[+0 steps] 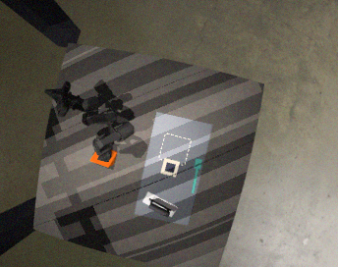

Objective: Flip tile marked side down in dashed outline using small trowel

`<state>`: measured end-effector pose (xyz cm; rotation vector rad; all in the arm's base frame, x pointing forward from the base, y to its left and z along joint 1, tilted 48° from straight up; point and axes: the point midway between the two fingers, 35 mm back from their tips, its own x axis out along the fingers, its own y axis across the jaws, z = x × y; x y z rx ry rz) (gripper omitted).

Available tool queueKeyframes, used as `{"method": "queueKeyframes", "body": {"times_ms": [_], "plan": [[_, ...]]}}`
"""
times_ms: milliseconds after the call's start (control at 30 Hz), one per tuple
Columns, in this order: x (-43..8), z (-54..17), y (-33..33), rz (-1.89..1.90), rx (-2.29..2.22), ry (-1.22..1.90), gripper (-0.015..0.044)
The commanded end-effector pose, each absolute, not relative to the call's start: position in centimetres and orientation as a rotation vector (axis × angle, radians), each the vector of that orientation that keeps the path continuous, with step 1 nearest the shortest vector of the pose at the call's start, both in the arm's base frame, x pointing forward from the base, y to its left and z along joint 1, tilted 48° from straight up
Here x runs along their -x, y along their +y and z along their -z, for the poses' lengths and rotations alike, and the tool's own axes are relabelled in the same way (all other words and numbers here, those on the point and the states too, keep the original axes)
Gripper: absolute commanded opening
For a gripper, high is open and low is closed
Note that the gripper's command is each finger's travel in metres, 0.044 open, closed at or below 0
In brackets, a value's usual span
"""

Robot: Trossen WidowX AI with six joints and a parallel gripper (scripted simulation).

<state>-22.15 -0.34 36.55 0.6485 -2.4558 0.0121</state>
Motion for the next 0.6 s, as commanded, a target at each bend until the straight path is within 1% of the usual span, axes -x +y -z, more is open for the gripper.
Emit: {"method": "queueKeyframes", "body": {"times_ms": [0, 133, 267, 567], "plan": [[22.15, -36.55, -0.34, -0.012, -0.649, -2.456, 0.0000], [22.15, -36.55, -0.34, -0.012, -0.649, -2.456, 0.0000], [22.15, -36.55, -0.34, -0.012, -0.649, -2.456, 0.0100], [22.15, -36.55, -0.34, -0.012, -0.648, -2.456, 0.0100]]}}
